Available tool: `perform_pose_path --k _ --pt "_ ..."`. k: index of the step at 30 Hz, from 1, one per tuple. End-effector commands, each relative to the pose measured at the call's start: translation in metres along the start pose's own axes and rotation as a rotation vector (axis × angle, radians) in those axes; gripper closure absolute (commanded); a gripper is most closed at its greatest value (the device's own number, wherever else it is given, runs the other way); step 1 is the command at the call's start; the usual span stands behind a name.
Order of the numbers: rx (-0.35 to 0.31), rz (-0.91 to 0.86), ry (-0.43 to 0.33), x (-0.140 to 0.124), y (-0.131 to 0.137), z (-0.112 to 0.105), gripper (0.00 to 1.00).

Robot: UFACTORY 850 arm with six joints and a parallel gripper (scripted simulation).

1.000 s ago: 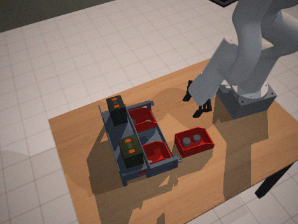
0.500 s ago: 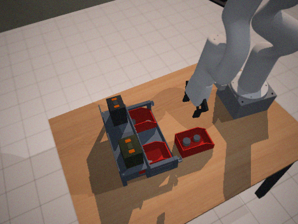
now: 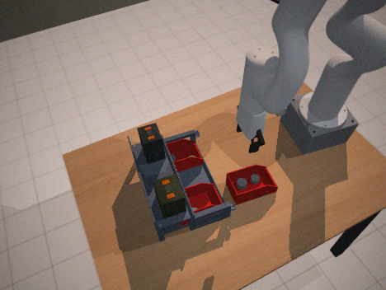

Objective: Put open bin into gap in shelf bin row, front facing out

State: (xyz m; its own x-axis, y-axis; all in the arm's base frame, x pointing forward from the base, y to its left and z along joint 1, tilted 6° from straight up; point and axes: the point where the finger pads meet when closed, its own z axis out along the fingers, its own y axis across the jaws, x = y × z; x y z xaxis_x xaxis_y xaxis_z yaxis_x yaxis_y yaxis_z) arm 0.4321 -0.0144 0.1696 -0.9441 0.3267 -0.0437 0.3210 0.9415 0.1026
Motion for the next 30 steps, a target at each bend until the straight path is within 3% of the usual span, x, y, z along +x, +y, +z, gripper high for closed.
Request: perform_pose_path --k 1,14,19,30 --pt "0.004 0.005 0.030 -0.001 0.001 -0.001 0.00" --pt "0.006 0.006 0.039 -0.001 0.001 -0.001 0.00" --pt "0.006 0.006 0.039 0.027 0.048 -0.001 0.00" --pt "0.006 0.006 0.039 0.027 0.048 -0.001 0.00"
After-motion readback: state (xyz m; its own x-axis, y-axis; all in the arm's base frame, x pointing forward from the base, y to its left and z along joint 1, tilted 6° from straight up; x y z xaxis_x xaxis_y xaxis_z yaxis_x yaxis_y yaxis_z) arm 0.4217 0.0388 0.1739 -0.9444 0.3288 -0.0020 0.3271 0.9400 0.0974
